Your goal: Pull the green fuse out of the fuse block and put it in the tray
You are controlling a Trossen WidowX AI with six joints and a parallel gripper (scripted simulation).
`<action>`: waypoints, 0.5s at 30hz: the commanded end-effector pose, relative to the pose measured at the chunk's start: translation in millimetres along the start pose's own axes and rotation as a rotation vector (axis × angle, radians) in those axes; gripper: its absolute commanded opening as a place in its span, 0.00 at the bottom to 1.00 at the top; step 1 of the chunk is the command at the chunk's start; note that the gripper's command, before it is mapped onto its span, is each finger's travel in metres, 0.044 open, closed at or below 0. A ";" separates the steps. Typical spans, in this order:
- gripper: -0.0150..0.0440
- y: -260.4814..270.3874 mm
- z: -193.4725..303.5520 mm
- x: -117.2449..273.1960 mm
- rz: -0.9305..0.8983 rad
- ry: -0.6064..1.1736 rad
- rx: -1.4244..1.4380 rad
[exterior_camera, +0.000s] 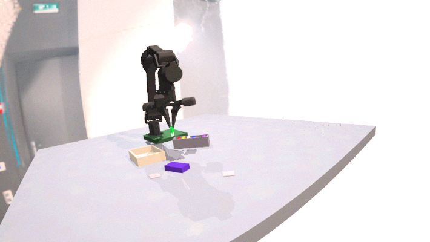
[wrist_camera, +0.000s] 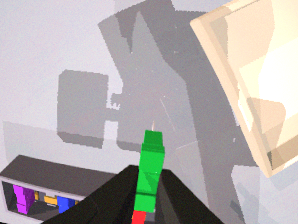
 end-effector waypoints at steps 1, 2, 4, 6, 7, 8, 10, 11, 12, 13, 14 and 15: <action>0.25 -16.4 -19.3 -1.1 0.003 0.004 0.001; 0.25 -20.4 -23.5 -1.1 0.003 0.004 0.001; 0.25 -28.6 -31.7 -1.0 0.004 0.003 0.001; 0.25 -37.1 -39.6 -0.9 0.005 0.002 0.001; 0.25 -41.5 -43.4 -0.9 0.005 0.001 0.001; 0.25 -46.0 -47.2 -0.8 0.006 0.001 0.001; 0.25 -55.1 -54.6 -0.7 0.006 0.000 0.001; 0.25 -59.8 -58.1 -0.7 0.007 -0.001 0.001; 0.25 -64.5 -61.6 -0.6 0.007 -0.001 0.001; 0.25 -69.3 -65.0 -0.5 0.008 -0.002 0.001; 0.25 -74.2 -68.4 -0.4 0.008 -0.002 0.001; 0.25 -78.3 -71.0 -0.3 0.009 -0.002 0.001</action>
Point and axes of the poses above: the point midway between the two fingers, 35 mm back from their tips, its own x axis back along the fingers, its own y axis across the jaws, z = x × y, the point moved 10 cm from there along x, back along the fingers, and after that the axes turned 15 degrees about -x, right-handed, at the moved point
